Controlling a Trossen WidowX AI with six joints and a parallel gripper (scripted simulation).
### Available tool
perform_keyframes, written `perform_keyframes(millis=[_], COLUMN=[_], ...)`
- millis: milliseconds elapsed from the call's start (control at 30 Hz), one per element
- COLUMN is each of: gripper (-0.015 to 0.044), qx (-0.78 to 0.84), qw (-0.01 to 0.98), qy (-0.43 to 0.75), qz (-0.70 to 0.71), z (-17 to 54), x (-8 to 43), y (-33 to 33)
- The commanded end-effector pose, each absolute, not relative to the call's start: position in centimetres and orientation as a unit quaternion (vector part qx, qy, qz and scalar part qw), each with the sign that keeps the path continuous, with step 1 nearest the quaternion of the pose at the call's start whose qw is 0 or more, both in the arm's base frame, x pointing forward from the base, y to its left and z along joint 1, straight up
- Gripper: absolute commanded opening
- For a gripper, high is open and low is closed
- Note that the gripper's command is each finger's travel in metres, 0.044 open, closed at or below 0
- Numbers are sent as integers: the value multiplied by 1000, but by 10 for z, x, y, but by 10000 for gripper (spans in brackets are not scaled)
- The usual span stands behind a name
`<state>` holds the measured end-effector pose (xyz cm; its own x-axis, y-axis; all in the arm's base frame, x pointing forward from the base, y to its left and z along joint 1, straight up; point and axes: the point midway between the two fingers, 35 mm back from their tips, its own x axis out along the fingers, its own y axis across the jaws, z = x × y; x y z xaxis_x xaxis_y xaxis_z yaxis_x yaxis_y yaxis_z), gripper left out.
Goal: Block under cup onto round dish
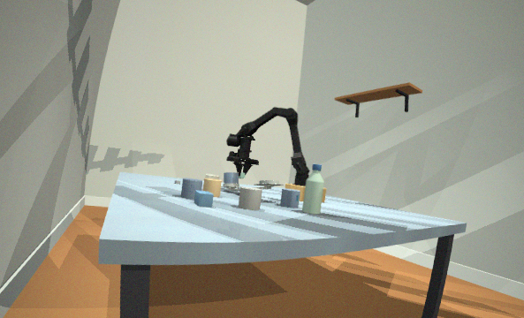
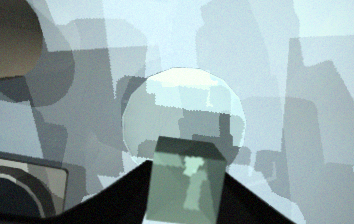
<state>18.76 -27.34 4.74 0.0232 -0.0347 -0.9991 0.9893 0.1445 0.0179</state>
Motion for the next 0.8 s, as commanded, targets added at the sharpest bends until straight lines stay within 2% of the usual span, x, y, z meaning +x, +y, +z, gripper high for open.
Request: perform_keyframes(millis=[0,167,767], gripper=[0,0,0], qx=[456,456,456], qw=[547,547,547], qy=[526,526,527], qz=[-464,-464,-464], z=[33,7,-12], x=[186,186,186], y=[-273,-273,-273])
